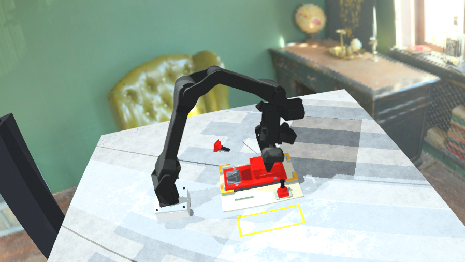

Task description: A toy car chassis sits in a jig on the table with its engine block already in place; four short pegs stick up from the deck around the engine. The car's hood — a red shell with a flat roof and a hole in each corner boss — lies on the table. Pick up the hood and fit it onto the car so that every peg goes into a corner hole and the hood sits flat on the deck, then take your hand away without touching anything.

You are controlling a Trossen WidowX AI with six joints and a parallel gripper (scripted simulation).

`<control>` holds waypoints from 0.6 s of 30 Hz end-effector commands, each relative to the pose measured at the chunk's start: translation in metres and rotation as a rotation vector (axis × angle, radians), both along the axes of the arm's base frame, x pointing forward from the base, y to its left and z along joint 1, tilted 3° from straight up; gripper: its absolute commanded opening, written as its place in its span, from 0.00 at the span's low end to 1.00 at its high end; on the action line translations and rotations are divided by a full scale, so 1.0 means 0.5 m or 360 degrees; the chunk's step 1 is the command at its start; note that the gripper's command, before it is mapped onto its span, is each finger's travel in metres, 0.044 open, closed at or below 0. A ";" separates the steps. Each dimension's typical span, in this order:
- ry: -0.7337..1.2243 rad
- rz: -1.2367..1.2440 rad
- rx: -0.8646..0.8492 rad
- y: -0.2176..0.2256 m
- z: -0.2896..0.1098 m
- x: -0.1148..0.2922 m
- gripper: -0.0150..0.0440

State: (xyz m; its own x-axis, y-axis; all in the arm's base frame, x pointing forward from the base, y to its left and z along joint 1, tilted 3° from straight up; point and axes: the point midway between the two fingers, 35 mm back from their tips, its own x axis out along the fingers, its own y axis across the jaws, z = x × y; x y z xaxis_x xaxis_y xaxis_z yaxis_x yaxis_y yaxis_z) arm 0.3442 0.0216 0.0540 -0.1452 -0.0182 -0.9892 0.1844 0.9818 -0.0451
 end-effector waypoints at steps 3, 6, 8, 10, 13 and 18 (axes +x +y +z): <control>-0.0003 -0.0004 0.0001 0.000 -0.007 0.002 0.25; -0.0003 -0.0004 0.0001 -0.001 -0.010 0.002 0.25; -0.0003 -0.0004 0.0001 -0.001 -0.012 0.002 0.25; -0.0003 -0.0004 0.0001 -0.001 -0.013 0.002 0.25; -0.0003 -0.0004 0.0001 -0.001 -0.016 0.002 0.25; -0.0003 -0.0004 0.0001 -0.001 -0.020 0.002 0.25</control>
State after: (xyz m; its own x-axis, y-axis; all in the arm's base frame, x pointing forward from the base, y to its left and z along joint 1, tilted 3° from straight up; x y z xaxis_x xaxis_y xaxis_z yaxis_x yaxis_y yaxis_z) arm 0.3450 0.0212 0.0459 -0.1430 -0.0177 -0.9896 0.1859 0.9816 -0.0445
